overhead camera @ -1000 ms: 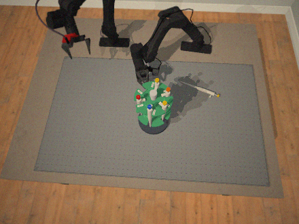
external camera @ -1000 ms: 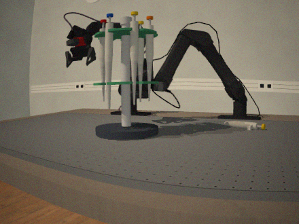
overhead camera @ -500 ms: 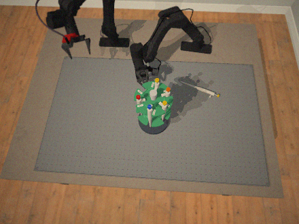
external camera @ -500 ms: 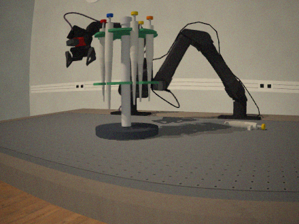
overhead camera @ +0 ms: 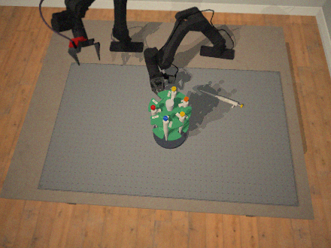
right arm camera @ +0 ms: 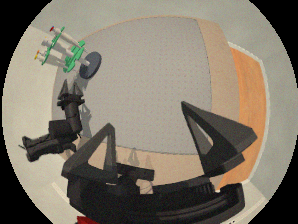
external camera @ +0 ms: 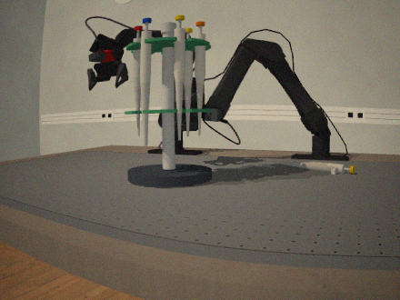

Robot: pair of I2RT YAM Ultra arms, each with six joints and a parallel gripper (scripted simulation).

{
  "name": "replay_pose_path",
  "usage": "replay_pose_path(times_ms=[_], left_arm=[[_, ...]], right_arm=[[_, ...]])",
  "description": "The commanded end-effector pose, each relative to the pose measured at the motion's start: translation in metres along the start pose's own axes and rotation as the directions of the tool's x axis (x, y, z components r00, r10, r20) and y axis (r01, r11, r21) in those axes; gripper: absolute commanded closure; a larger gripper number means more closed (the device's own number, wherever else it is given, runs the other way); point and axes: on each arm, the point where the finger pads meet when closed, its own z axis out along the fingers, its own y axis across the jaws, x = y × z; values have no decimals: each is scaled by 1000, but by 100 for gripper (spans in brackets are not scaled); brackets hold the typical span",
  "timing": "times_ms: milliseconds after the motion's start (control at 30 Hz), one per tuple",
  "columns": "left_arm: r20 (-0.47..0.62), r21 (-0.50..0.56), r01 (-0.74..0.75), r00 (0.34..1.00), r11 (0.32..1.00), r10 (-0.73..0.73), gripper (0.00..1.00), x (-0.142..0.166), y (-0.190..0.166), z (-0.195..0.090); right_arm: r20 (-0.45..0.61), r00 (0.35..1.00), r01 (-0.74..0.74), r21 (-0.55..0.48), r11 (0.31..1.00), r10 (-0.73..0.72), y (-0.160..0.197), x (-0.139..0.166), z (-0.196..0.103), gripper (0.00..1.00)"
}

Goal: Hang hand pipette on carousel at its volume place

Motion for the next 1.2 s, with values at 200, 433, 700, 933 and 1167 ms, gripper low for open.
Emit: replay_pose_path(times_ms=[200, 433, 700, 933, 1167], left_arm=[[1, 7, 14, 1000, 1000, -14, 51, 3, -12, 11], [1, 4, 2, 1000, 1000, -2, 51, 4, -6, 22], [1, 6, 9, 1000, 1000, -9, 51, 3, -9, 32], [1, 3, -1, 1000, 1000, 1, 51, 3, -4, 44], [1, 7, 10, 1000, 1000, -10, 51, 3, -10, 54]], right_arm=[[37, 999, 25, 12, 1000, -26, -3, -9, -6, 0], [37, 999, 25, 12, 1000, -26, -3, -9, -6, 0], [37, 999, 25, 12, 1000, -26, -3, -9, -6, 0], [37, 999, 25, 12, 1000, -26, -3, -9, -6, 0], [37, 999, 25, 12, 1000, -26, -3, -9, -6, 0]])
